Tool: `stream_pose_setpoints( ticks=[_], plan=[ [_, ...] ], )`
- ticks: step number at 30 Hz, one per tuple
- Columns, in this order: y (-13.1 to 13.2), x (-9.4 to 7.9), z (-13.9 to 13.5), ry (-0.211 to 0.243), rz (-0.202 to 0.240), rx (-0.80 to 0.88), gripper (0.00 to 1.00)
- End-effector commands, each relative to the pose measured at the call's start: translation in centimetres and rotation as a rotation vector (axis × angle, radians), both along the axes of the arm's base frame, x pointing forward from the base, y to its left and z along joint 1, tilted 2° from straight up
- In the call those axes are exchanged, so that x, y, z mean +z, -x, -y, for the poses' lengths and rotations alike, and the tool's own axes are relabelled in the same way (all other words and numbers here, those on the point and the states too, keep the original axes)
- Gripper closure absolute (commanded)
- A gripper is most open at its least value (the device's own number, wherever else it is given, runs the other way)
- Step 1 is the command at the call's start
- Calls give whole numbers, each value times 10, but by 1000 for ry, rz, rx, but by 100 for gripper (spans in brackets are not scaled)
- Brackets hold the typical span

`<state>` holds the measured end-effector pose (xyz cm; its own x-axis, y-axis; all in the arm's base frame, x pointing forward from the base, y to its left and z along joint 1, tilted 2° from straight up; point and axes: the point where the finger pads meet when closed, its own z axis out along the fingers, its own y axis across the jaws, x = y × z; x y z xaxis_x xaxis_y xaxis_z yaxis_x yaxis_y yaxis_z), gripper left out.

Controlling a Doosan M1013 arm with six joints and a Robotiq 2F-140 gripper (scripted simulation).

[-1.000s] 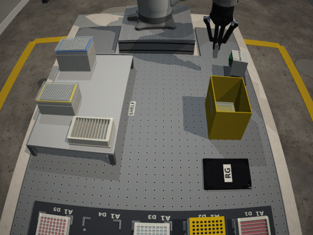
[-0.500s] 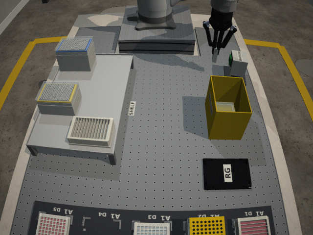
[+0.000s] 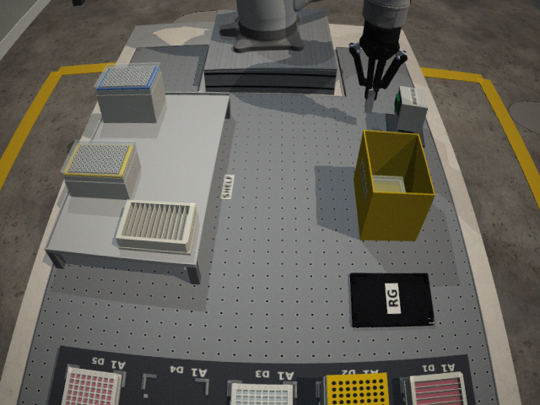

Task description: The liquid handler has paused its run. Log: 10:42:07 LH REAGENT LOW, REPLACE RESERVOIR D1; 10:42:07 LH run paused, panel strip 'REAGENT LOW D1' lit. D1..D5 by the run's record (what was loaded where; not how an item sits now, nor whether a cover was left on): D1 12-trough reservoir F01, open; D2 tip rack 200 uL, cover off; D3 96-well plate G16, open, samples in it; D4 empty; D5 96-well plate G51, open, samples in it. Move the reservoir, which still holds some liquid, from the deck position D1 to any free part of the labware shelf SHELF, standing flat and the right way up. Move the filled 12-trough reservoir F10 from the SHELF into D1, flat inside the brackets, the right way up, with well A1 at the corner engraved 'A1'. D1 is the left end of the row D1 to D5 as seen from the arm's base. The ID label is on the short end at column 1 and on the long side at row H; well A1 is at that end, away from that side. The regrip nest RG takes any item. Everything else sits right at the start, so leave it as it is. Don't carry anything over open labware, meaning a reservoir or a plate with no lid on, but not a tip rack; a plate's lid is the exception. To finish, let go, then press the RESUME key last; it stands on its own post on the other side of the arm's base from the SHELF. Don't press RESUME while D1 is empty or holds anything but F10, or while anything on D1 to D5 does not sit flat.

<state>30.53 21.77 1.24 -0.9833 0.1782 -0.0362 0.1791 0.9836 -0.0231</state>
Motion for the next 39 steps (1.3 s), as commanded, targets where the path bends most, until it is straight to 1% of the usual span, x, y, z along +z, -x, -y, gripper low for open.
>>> stream_pose_setpoints(
  ticks=[1, 6, 30, 39],
  plan=[
    [0, 0, 0, 0, -1, 0, 100],
    [-1, -1, -3, 0, -1, 0, 100],
    [-7, -1, -39, 0, -1, 0, 100],
    [-7, -1, -41, 0, -1, 0, 100]
  ],
)
